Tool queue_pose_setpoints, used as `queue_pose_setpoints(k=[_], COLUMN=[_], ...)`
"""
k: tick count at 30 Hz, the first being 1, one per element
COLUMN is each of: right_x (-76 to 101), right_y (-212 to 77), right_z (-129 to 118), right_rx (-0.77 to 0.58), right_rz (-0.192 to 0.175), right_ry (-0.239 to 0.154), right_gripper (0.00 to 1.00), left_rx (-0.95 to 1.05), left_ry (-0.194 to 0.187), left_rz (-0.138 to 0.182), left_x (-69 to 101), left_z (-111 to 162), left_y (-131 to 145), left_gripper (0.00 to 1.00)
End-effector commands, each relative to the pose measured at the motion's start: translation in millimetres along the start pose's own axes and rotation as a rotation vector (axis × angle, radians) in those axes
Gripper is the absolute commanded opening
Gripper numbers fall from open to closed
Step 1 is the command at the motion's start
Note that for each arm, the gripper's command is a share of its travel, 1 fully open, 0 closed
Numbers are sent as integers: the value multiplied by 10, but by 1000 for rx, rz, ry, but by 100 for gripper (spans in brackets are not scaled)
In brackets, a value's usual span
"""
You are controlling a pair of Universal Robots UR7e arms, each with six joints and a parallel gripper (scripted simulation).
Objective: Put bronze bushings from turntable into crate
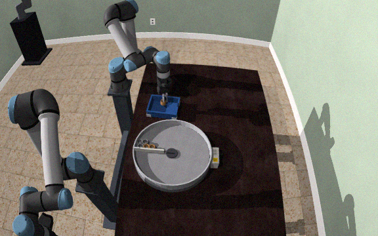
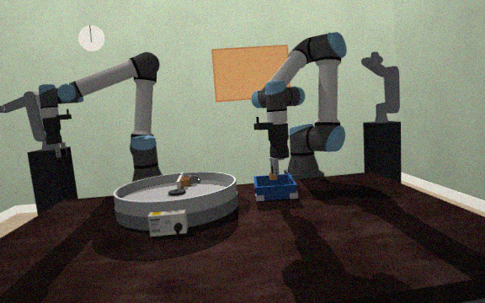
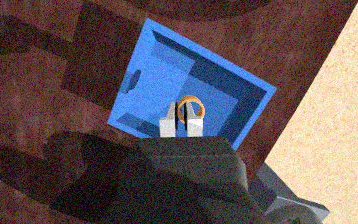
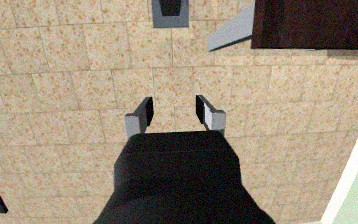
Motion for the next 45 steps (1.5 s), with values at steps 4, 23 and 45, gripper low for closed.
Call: queue_pose_setpoints(k=[4, 23, 45], right_x=[5, 5, 5], right_y=[2, 2, 2], right_z=[-3, -3, -3], right_rx=[0, 0, 0], right_rz=[-1, -1, -1], right_ry=[-2, -2, -2], right_gripper=[100, 100, 100], left_rx=[0, 0, 0], left_ry=[1, 1, 1], left_rz=[1, 1, 1], left_x=[3, -190, -415], left_z=[3, 3, 4], left_y=[-2, -2, -2], left_gripper=[0, 0, 0])
Point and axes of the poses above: on each arm, the point where the finger pads meet when closed, its own x axis back along the fingers, its own y axis across the jaws, z = x × y, the point moved 3 cm from there along x, back along the fingers, and after that the axes turned 11 degrees about -x, right-handed, at the moved point
